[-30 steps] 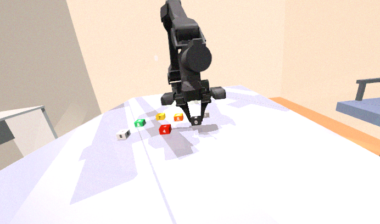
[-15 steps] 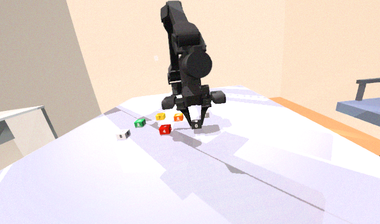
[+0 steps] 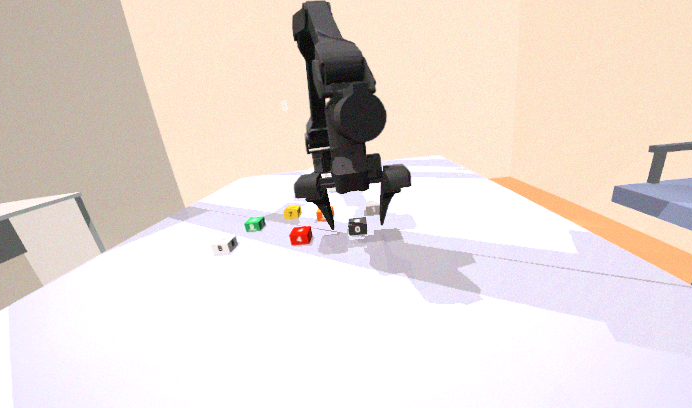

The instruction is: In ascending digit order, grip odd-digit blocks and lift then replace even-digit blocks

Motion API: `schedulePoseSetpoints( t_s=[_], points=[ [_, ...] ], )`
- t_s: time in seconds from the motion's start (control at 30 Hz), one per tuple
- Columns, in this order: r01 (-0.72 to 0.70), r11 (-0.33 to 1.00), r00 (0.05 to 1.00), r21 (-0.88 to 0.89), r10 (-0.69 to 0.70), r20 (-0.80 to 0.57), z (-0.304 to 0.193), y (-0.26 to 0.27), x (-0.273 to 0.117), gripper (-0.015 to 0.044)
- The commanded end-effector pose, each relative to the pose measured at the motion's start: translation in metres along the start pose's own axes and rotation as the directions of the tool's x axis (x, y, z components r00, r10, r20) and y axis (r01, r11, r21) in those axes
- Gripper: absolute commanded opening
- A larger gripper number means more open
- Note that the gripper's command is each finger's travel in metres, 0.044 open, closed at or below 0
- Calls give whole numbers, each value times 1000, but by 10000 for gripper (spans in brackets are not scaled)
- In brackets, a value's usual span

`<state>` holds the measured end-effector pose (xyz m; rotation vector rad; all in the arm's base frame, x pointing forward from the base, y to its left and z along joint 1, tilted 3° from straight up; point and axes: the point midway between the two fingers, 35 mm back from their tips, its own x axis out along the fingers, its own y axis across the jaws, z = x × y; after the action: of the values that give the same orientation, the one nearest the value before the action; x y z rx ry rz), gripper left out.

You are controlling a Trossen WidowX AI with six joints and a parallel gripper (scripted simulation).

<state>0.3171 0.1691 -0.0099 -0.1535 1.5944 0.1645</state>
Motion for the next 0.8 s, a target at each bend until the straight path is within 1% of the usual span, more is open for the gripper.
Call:
schedulePoseSetpoints(
  t_s=[0.0,0.17,0.23,0.33,0.4,0.5,0.53,0.77],
  points=[
    [-3,1000,1000,6,3,12,2,1,-30,400],
    [-3,1000,1000,6,3,12,2,1,-33,400],
    [-3,1000,1000,6,3,12,3,1,-43,348],
    [-3,1000,1000,6,3,12,3,1,-90,269],
    [-3,1000,1000,6,3,12,1,0,-111,216],
    [-3,1000,1000,6,3,12,1,0,-114,138],
    [-3,1000,1000,6,3,12,1,0,-114,120],
    [-3,1000,1000,6,3,12,1,0,-114,120]
  ],
)
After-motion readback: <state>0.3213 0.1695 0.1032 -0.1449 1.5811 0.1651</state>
